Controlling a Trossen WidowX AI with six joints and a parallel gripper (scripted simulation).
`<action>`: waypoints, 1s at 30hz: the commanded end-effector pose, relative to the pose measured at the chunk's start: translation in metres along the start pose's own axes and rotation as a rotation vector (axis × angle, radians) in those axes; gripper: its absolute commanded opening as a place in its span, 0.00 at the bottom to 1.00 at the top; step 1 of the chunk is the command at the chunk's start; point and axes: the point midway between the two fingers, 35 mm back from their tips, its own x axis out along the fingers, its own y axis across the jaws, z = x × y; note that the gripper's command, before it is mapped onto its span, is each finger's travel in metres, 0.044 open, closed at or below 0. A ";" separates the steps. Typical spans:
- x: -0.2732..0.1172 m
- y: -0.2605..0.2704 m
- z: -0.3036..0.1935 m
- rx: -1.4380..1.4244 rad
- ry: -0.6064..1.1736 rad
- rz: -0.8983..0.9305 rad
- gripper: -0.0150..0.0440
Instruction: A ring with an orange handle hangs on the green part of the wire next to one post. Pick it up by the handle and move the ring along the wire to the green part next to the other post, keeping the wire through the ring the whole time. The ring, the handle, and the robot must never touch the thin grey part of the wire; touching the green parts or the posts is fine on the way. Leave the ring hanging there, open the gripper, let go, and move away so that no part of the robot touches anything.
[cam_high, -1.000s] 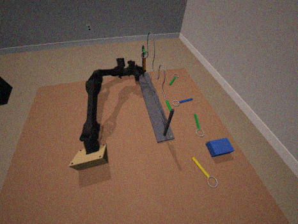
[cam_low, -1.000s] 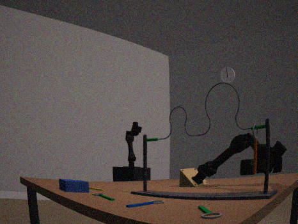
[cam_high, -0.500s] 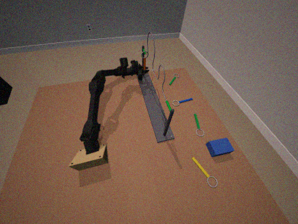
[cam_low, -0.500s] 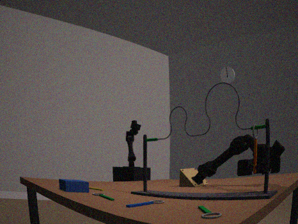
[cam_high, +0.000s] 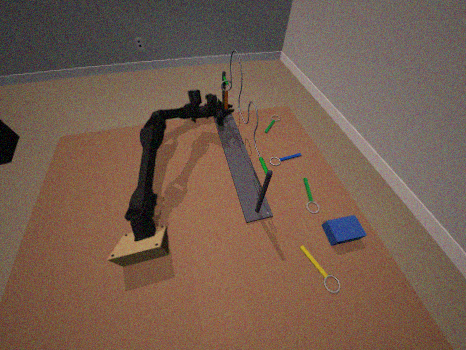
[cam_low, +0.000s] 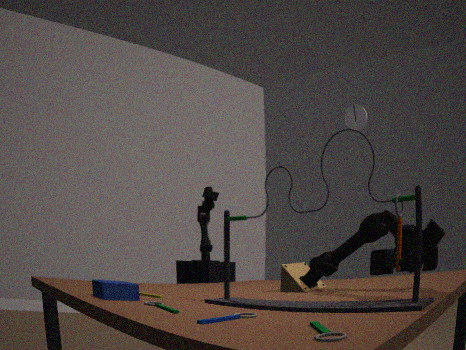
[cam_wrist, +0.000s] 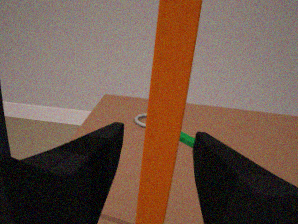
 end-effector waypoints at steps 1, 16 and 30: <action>0.000 0.001 0.000 -0.003 0.002 0.003 0.53; 0.000 0.001 0.000 -0.003 0.002 0.003 0.53; 0.000 0.000 0.001 0.001 -0.001 0.001 0.00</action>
